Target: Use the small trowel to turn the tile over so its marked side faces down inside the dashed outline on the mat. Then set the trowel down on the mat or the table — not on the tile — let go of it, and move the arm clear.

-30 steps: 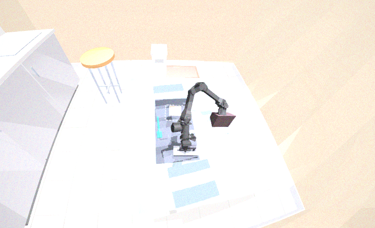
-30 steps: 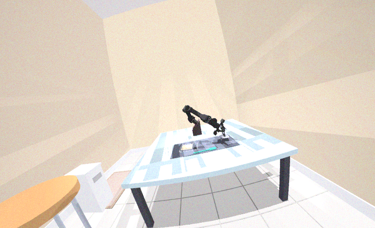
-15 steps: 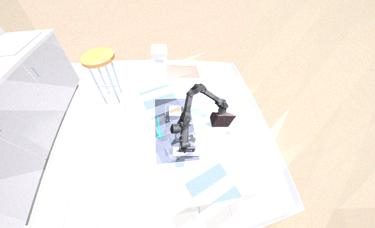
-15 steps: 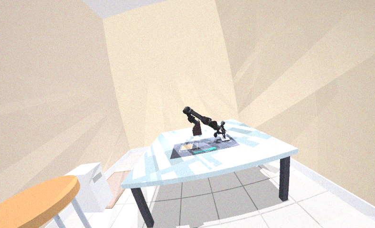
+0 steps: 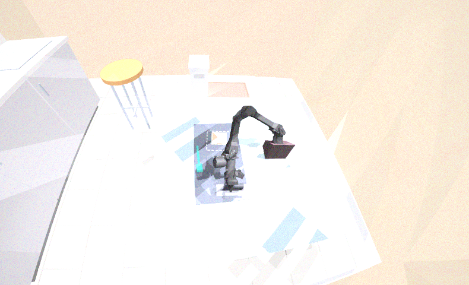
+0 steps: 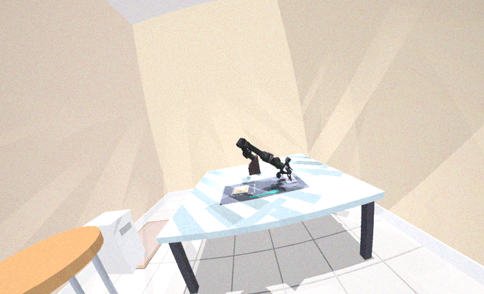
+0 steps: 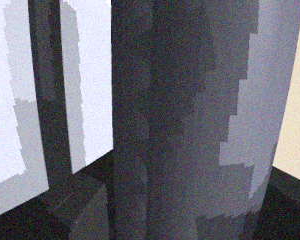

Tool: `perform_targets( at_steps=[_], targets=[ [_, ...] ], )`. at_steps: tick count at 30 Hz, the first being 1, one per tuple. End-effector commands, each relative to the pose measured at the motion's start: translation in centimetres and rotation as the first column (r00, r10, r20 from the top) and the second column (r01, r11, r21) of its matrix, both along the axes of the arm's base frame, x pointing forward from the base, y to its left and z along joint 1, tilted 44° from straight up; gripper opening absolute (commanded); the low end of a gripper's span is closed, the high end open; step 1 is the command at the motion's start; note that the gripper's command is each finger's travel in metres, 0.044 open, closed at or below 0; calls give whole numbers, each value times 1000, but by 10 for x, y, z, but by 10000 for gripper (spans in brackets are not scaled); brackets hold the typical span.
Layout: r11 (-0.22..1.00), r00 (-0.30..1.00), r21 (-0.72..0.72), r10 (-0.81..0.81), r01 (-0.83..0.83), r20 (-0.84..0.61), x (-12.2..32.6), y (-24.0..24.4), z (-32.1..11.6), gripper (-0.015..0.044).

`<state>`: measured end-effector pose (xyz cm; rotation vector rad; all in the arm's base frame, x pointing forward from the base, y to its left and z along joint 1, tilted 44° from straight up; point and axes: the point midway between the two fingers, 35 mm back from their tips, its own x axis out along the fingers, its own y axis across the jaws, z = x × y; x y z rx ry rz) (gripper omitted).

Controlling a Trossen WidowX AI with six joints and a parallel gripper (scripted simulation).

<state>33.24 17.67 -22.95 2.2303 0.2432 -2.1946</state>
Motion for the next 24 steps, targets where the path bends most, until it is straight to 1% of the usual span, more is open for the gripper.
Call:
perform_targets(
  at_steps=[1, 2, 3, 12, 24],
  targets=[
    [1000, 1000, 6, 5, -5, -2, -1, 1, -1, 263],
    [1000, 1000, 6, 5, -5, -2, -1, 1, -1, 289],
    [1000, 1000, 6, 5, -5, -2, -1, 1, -1, 300],
    [1000, 1000, 6, 5, -5, -2, -1, 1, 0, 300],
    [1000, 1000, 3, 1, -1, -2, -1, -6, 58, 300]
  ],
)
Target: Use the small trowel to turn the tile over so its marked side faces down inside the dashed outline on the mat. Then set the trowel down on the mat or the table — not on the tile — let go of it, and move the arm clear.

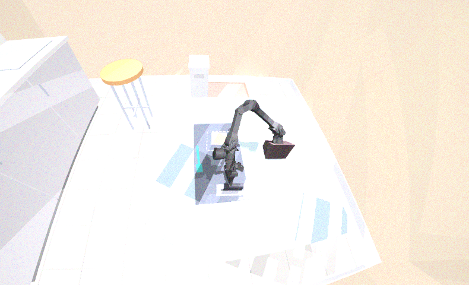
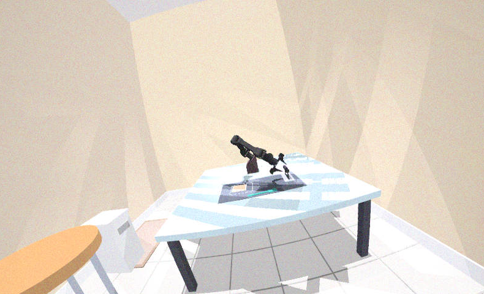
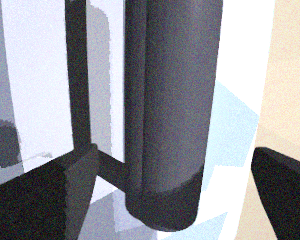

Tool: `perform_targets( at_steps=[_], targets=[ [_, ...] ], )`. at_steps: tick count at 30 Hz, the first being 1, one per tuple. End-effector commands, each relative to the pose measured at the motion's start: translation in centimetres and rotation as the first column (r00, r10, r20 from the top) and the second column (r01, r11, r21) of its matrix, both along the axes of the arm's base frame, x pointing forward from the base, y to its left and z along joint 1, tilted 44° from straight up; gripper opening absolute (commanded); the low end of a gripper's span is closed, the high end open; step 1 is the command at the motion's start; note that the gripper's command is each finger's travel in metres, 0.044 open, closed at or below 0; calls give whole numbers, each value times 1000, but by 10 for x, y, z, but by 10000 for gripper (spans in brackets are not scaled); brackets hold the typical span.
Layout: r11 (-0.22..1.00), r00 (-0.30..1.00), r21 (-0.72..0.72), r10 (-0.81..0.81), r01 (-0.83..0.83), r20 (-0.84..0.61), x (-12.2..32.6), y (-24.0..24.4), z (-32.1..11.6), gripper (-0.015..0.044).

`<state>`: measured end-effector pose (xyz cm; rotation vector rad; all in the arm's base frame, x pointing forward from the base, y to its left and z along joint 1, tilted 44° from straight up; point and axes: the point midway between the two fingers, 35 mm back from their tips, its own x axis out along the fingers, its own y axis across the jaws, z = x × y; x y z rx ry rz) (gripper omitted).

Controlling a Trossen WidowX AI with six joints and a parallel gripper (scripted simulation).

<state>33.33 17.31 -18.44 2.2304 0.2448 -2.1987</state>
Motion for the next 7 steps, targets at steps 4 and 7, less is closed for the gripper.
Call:
perform_targets(
  at_steps=[4, 7],
  targets=[
    [1000, 1000, 0, 2, -2, 0, -5, 2, 21, 300],
    [1000, 1000, 3, 1, -1, 1, -22, 18, 55, 300]
  ],
)
